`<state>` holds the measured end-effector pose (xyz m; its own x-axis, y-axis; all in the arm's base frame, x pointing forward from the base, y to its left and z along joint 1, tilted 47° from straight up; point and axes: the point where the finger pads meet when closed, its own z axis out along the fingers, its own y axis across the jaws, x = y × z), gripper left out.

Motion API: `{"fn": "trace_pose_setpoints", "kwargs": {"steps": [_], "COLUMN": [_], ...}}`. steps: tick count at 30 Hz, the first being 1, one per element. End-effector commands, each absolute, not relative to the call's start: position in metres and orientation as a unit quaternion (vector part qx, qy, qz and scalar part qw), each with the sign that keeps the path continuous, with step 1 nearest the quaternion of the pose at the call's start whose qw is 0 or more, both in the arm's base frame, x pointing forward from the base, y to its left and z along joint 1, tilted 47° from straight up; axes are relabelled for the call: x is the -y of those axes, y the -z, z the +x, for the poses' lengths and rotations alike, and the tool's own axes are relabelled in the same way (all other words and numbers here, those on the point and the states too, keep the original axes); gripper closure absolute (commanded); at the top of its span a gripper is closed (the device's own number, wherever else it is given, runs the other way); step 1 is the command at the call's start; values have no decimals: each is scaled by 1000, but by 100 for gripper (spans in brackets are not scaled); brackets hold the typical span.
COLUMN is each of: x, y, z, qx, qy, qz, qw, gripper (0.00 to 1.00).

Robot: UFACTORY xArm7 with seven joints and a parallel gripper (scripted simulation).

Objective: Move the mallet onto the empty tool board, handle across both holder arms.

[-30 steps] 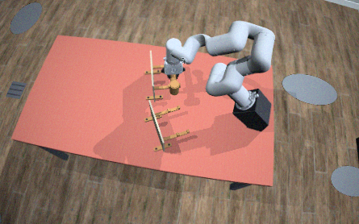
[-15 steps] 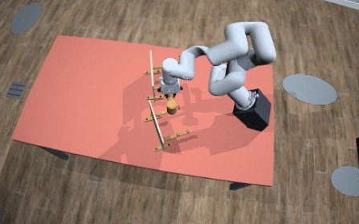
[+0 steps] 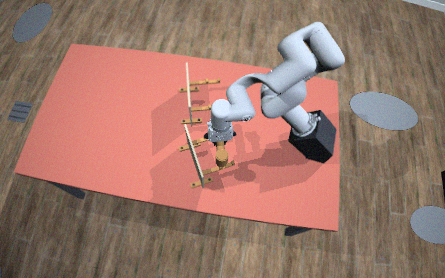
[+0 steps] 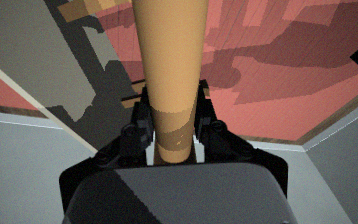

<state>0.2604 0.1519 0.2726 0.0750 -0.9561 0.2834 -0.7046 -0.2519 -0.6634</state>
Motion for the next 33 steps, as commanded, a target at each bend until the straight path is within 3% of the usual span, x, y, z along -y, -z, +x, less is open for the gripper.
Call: {"fn": "trace_pose_setpoints", "kwargs": {"steps": [1,22,33], "x": [-183,-189,-177], "y": [-249,-240,-191], "z": [249,247,299], "qx": [-585,-501,-501], "qy": [353,372,372], "qz": [-707,-769,-769], "qw": [181,140,139], "gripper": [100,100,100]}}
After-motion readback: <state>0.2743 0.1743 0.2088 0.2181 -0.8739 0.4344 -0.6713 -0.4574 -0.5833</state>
